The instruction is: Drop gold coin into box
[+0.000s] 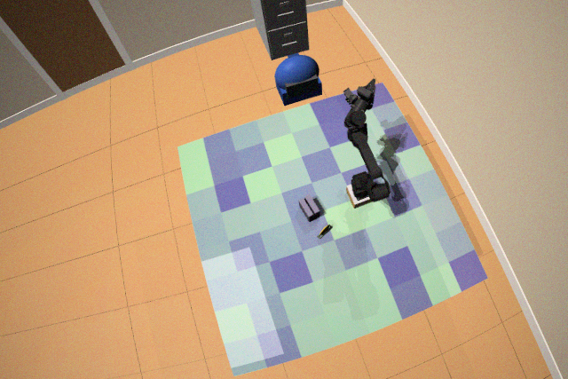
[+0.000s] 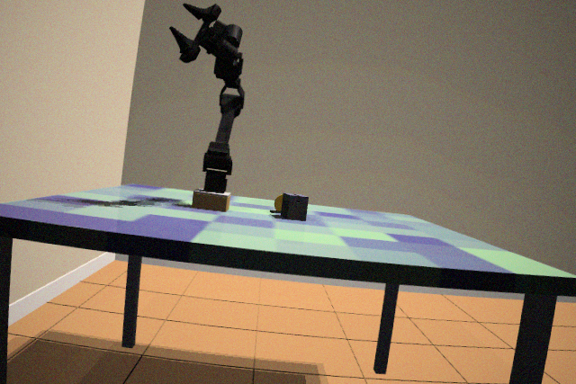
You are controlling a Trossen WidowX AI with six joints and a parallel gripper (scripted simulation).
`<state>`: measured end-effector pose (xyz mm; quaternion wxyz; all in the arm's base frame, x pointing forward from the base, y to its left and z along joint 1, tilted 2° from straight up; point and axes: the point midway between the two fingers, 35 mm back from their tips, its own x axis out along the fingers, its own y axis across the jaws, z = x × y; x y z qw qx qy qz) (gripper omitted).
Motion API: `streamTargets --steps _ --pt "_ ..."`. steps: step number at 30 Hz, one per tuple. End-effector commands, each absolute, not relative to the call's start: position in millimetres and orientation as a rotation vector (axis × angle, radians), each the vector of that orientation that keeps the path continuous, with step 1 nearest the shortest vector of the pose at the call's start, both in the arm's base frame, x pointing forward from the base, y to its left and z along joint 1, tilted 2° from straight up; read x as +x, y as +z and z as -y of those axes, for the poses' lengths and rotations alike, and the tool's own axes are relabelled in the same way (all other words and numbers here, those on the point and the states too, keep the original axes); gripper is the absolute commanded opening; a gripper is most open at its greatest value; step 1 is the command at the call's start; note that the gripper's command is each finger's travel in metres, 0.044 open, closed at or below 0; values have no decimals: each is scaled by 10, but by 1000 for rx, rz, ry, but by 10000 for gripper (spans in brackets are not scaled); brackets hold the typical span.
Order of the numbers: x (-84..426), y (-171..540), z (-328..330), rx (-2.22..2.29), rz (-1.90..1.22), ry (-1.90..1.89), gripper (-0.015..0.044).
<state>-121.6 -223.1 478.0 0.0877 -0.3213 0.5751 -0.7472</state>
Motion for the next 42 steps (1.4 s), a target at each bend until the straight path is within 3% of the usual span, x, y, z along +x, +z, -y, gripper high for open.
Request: streamTargets --steps 1,9,17,24,34,42 --pt "-1200 4775 2250 -962 -1704 -2217 374" --pt "-315 4481 2942 -1105 -1372 -1845 164" --pt "893 3952 3234 -1079 -1091 -1404 161" --pt "1941 3402 2998 -972 -937 -1015 161" --pt "3038 2592 1978 -750 -866 -490 161" --pt "3357 1984 806 -556 -951 -110 161"
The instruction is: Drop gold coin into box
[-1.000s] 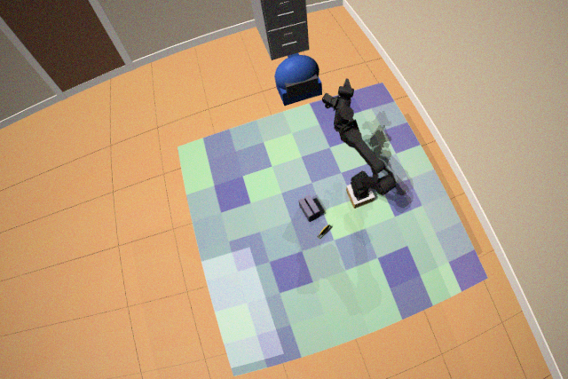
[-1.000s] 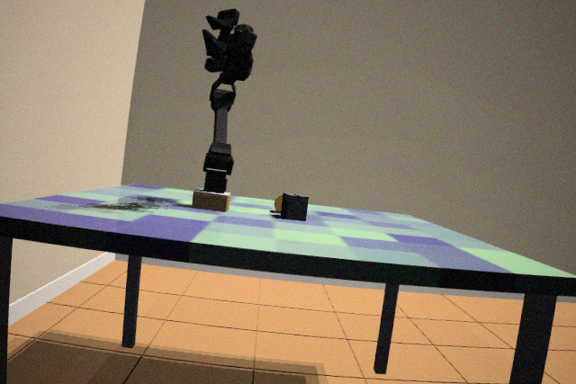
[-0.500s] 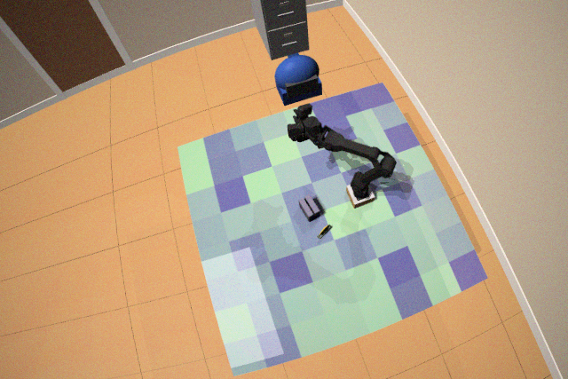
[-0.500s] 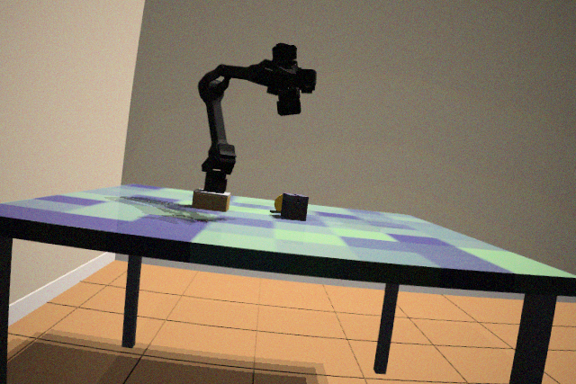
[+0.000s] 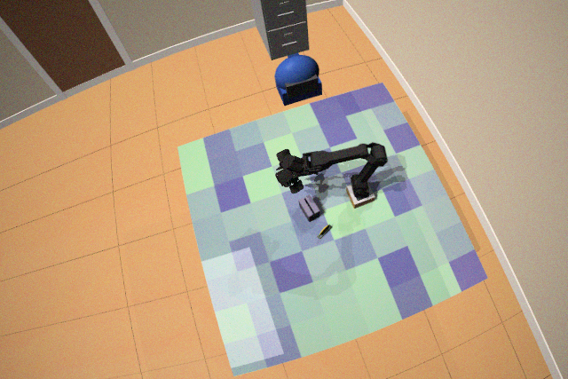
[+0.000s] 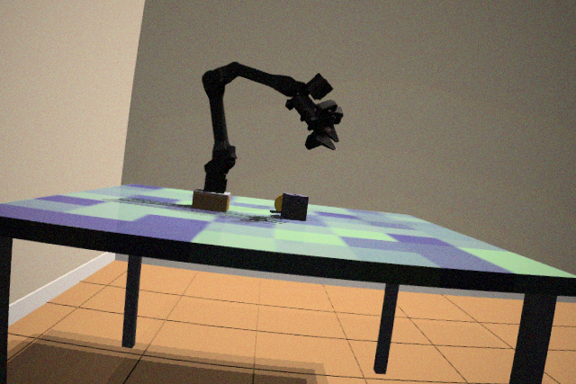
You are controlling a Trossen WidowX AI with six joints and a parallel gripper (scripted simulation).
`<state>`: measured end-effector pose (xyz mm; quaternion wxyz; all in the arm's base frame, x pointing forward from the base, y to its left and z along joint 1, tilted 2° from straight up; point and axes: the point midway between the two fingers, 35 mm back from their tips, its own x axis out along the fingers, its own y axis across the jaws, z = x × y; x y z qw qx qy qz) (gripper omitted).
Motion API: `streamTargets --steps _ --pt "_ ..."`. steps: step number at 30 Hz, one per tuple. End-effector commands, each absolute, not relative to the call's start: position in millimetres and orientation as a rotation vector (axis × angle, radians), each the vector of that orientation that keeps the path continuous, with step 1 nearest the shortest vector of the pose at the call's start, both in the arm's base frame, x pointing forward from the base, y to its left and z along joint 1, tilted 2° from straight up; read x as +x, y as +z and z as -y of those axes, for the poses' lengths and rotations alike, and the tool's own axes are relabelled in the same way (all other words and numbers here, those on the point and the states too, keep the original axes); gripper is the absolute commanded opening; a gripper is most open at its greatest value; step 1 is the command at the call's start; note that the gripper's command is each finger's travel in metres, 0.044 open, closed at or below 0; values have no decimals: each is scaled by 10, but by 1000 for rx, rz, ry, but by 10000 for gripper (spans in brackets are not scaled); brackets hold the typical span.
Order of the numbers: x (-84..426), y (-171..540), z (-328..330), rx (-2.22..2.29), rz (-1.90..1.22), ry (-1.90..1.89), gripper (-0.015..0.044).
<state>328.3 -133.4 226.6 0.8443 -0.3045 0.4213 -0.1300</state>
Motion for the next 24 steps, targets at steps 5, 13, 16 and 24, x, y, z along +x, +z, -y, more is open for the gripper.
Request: streamTargets --steps 5,13,16,24 --pt "3239 1646 49 -455 -1087 94 161" --pt "2523 1248 -984 -358 -1422 320 161" --pt "2336 1204 -1124 -354 -1496 340 161" --pt "2312 1203 -1097 -354 -1497 340 161"
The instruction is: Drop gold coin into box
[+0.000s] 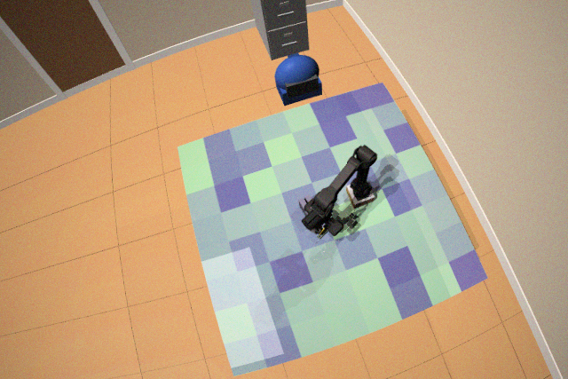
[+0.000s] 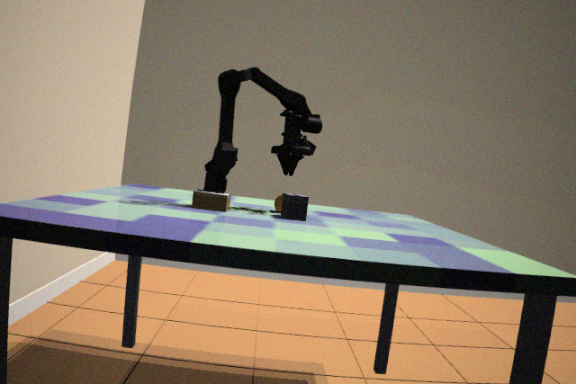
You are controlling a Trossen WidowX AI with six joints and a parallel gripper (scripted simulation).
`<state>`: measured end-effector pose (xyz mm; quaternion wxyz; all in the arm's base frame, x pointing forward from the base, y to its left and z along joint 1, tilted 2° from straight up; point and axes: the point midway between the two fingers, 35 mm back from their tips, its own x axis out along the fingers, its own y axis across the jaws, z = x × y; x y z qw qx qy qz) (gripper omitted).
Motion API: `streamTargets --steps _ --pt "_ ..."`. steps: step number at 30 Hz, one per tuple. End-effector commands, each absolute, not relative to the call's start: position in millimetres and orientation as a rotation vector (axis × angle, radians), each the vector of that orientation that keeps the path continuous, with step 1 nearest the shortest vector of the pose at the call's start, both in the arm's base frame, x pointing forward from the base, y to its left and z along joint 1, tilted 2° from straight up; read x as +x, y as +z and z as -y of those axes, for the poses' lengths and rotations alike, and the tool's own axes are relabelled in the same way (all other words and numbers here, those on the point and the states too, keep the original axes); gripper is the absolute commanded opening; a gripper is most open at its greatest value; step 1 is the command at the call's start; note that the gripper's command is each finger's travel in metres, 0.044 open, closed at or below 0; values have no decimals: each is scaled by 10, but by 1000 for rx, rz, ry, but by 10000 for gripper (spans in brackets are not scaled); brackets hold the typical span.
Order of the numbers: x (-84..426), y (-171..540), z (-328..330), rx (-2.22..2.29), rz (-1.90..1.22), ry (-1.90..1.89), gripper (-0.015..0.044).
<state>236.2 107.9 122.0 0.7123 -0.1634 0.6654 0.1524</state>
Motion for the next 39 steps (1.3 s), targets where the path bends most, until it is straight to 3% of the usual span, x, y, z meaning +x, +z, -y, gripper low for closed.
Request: streamTargets --steps 1,5,39 --pt "2314 1183 -1098 -354 -1497 340 161" --pt "2328 872 -1097 -354 -1497 340 161" --pt "2359 384 -1094 -355 -1497 339 161"
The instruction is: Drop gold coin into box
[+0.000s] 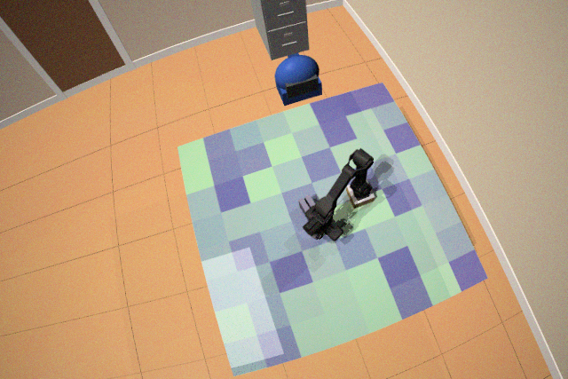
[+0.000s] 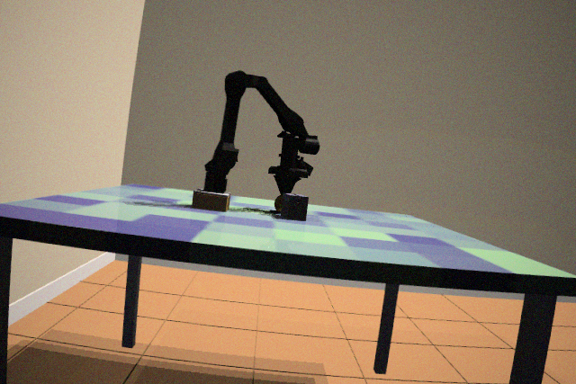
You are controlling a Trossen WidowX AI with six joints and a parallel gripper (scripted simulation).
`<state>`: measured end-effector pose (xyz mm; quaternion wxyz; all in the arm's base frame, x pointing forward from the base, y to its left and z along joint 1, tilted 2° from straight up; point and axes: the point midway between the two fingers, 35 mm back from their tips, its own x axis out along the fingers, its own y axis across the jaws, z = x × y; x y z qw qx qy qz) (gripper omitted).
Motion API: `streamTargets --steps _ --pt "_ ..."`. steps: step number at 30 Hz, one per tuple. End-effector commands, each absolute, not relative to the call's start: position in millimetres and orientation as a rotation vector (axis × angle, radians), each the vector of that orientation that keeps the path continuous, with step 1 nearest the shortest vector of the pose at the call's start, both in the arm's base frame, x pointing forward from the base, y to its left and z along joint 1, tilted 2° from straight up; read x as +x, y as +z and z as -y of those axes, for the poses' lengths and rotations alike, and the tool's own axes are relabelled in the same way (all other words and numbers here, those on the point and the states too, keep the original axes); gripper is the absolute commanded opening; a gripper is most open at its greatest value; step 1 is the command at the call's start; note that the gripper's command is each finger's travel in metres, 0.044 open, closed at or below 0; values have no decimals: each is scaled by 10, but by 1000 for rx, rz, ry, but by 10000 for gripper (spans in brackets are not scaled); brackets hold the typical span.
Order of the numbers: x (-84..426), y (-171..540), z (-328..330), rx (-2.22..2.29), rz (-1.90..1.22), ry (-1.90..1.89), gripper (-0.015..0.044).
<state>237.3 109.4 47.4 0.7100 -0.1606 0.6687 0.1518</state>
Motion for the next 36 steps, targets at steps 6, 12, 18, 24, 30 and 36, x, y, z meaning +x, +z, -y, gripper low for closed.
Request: streamTargets --steps 6,12,18,24,30,36 --pt "2361 288 -1093 -355 -1497 339 161" --pt "2361 192 -1090 -355 -1497 339 161" --pt "2356 98 -1086 -355 -1497 339 161" --pt "2348 9 -1079 -355 -1497 339 161" --pt "2347 -1 -1079 -355 -1497 339 82" --pt "2347 -1 -1079 -355 -1497 339 0"
